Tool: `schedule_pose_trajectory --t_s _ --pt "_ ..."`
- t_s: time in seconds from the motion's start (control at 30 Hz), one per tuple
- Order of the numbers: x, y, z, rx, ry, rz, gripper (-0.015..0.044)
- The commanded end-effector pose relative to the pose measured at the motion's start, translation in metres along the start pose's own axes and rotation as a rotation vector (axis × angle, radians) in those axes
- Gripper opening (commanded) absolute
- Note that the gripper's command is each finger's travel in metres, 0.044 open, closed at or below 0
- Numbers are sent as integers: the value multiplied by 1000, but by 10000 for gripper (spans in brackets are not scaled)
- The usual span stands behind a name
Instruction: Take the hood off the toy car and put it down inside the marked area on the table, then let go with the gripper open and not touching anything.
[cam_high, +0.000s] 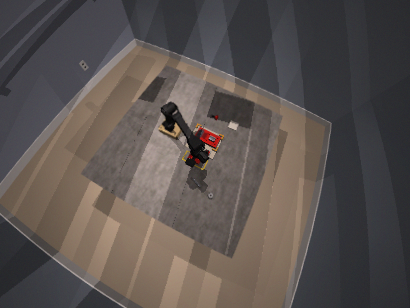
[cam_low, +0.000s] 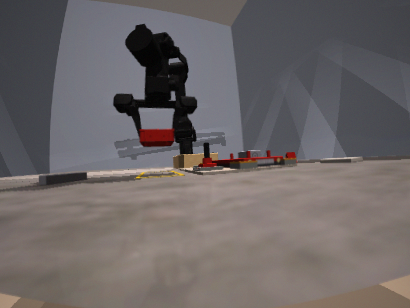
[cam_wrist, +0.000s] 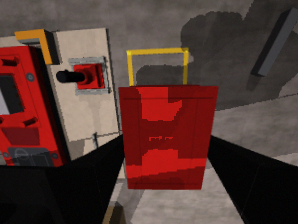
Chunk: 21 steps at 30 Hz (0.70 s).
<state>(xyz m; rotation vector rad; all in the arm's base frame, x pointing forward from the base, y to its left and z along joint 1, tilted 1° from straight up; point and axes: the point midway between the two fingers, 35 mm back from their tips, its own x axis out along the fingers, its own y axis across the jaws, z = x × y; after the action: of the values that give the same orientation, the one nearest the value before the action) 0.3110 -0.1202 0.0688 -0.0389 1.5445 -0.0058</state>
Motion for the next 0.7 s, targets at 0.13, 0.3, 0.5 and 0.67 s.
schedule_pose_trajectory --t_s 0.13,0.3,0.5,0.67 --pt "7 0 0 -5 1 0 0" --pt "10 0 0 -5 1 0 0" --pt "15 0 0 -5 1 0 0" --pt "18 0 0 -5 1 0 0"
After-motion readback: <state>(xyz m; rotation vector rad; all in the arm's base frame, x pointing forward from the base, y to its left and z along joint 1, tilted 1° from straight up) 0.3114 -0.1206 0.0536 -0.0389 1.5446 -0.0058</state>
